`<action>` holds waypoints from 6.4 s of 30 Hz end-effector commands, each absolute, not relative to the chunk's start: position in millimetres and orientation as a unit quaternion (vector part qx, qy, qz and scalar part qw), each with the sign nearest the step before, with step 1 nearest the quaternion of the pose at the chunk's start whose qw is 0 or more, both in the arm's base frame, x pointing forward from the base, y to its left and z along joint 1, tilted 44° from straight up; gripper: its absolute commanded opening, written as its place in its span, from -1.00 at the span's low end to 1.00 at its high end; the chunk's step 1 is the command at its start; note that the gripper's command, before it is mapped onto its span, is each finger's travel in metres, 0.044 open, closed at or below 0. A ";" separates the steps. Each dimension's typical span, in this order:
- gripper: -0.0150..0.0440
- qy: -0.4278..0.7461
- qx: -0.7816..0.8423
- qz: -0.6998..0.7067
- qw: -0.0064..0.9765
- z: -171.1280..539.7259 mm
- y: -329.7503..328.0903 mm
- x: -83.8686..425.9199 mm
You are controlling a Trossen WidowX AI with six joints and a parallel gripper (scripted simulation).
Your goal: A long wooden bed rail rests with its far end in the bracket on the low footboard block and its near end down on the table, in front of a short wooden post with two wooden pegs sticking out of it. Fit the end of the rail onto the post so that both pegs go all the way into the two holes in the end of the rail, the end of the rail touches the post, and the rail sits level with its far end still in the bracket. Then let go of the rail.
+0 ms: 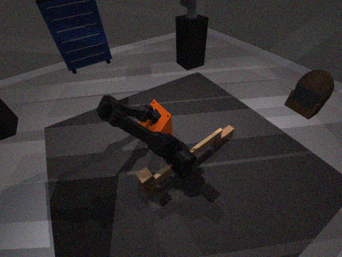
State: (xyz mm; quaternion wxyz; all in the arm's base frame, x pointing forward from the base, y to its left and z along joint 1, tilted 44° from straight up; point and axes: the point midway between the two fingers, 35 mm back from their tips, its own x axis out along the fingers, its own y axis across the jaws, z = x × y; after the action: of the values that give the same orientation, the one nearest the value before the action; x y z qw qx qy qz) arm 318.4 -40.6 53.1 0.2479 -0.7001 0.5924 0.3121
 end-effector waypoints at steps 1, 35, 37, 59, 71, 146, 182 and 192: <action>-0.49 0.589 -0.705 0.307 0.248 58.4 -37.8 319.2; -0.49 0.589 -0.705 0.307 0.248 52.7 -36.2 318.5; -0.49 0.589 -0.705 0.307 0.248 53.0 -36.6 318.6; -0.49 0.589 -0.705 0.307 0.248 51.1 -37.2 318.6; -0.49 0.589 -0.705 0.307 0.248 50.8 -37.8 318.6; -0.49 0.589 -0.705 0.306 0.248 55.5 -40.6 319.1; -0.49 0.589 -0.705 0.306 0.248 63.9 -43.2 319.4; -0.49 0.589 -0.705 0.306 0.248 64.7 -43.0 319.4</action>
State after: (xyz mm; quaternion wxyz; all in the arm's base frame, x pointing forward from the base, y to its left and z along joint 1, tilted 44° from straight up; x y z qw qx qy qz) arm 318.6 -42.8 57.2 0.2490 -0.7008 0.5920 0.3106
